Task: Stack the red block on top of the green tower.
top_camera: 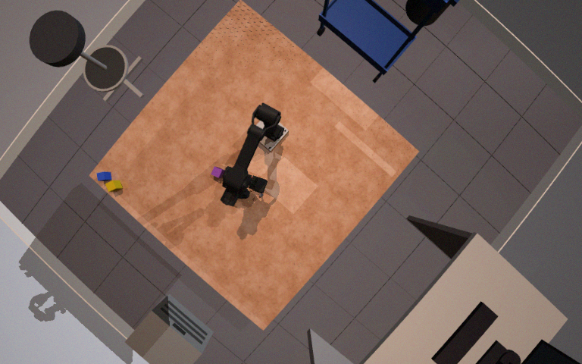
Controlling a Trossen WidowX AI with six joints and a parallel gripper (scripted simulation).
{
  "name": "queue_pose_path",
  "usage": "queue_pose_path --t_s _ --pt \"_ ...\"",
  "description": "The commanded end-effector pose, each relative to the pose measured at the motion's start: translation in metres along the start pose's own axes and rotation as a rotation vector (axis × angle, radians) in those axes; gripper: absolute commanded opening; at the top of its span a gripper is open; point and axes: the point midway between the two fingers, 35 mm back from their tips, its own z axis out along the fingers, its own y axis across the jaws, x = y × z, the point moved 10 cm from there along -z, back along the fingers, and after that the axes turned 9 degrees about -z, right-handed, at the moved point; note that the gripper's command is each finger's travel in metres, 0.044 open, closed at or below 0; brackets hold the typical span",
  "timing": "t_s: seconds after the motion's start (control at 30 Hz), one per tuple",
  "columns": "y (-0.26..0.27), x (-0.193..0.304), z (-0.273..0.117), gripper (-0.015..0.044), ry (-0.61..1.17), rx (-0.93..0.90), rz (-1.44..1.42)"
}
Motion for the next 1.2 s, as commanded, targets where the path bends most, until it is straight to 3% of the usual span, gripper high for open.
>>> queue_pose_path --t_s 0.0,0.83,1.17 --pt "0.017 -0.011 -0.002 0.0000 -0.013 -0.004 0.003" --pt "0.021 -0.014 0.050 0.0000 -0.013 -0.006 0.002" --pt "0.021 -0.014 0.051 0.0000 -0.013 -0.006 0.002"
